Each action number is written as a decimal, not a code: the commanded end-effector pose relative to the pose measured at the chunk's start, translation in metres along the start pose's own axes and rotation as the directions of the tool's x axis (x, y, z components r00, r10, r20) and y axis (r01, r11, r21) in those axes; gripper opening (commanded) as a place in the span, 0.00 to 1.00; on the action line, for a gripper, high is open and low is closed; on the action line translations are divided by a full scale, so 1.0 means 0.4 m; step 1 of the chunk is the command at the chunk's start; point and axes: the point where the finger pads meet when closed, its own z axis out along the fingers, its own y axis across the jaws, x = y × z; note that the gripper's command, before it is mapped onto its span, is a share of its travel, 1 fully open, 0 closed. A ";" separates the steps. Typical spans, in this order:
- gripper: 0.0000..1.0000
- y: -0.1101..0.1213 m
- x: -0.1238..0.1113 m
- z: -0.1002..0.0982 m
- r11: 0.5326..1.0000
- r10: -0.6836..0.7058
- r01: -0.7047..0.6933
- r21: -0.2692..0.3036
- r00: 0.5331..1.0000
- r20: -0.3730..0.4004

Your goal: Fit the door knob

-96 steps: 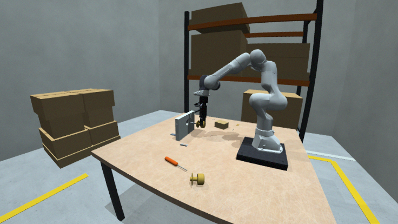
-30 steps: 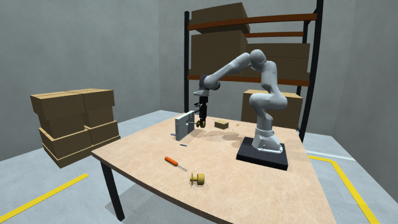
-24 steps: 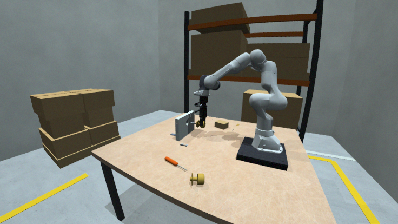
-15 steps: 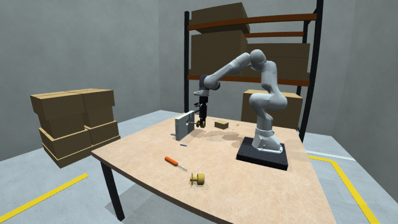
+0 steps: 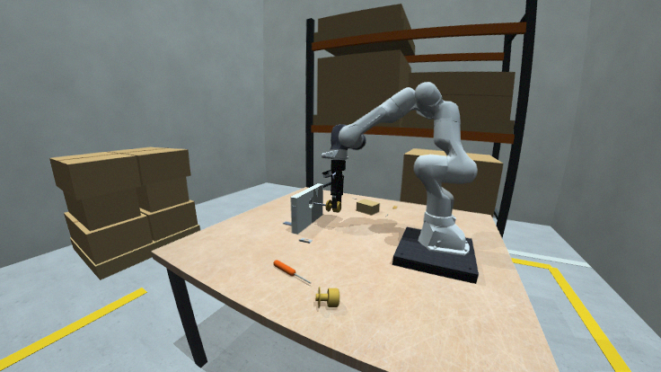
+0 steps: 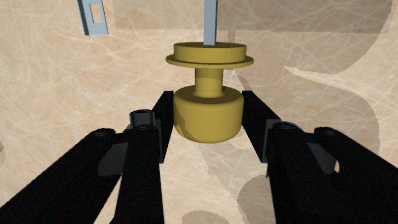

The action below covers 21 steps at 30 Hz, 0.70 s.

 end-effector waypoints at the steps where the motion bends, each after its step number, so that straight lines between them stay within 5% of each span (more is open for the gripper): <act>1: 0.42 -0.002 0.005 -0.005 1.000 0.001 -0.001 -0.001 1.000 -0.003; 21: 0.42 -0.003 0.017 -0.006 1.000 -0.001 0.001 -0.002 1.000 -0.004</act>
